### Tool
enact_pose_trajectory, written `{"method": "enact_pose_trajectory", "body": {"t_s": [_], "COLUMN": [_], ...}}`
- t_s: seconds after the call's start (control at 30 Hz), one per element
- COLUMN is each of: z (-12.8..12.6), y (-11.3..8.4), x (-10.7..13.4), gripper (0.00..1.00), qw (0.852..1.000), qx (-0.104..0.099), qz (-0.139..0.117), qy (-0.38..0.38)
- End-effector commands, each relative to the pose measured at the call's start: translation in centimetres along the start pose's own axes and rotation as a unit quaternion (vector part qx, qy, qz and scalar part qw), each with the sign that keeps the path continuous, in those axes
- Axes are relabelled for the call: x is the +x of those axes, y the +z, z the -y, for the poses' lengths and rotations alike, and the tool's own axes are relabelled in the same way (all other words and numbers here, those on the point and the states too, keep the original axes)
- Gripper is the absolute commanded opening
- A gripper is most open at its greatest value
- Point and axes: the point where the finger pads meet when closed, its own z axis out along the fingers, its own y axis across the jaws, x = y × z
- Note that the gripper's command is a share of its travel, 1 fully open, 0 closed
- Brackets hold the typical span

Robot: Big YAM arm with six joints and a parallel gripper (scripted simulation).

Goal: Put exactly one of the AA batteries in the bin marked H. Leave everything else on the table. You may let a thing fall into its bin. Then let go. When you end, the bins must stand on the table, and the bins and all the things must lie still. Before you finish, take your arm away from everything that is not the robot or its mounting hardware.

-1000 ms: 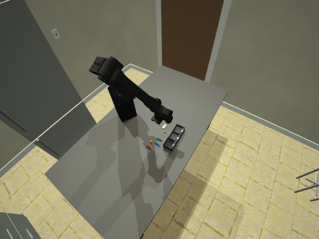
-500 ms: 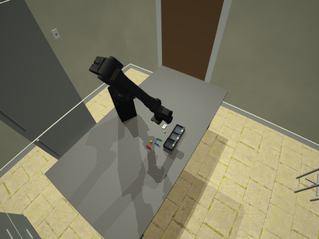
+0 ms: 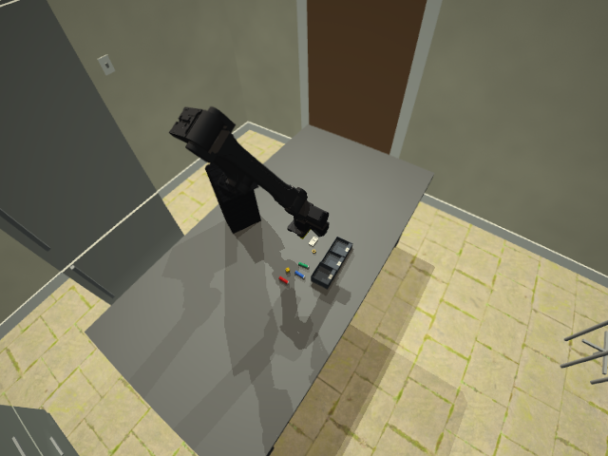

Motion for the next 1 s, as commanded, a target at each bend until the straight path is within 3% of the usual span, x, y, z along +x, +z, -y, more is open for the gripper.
{"method": "enact_pose_trajectory", "body": {"t_s": [0.0,0.23,0.3,0.37,0.87,0.97], "z": [0.8,0.9,0.7,0.7,1.8,1.9], "y": [-0.6,-0.6,1.3,1.3,11.1,11.7], "x": [-1.9,-1.9,-2.8,-2.8,-10.2,-10.8], "gripper": [0.09,0.09,0.09,0.09,0.09,0.09], "qw": [1.000,1.000,1.000,1.000,1.000,1.000], "qx": [0.003,0.003,0.003,0.003,0.004,0.004], "qz": [0.016,0.015,0.013,0.013,0.010,0.010], "qy": [0.010,0.010,-0.025,-0.025,-0.028,-0.028]}}
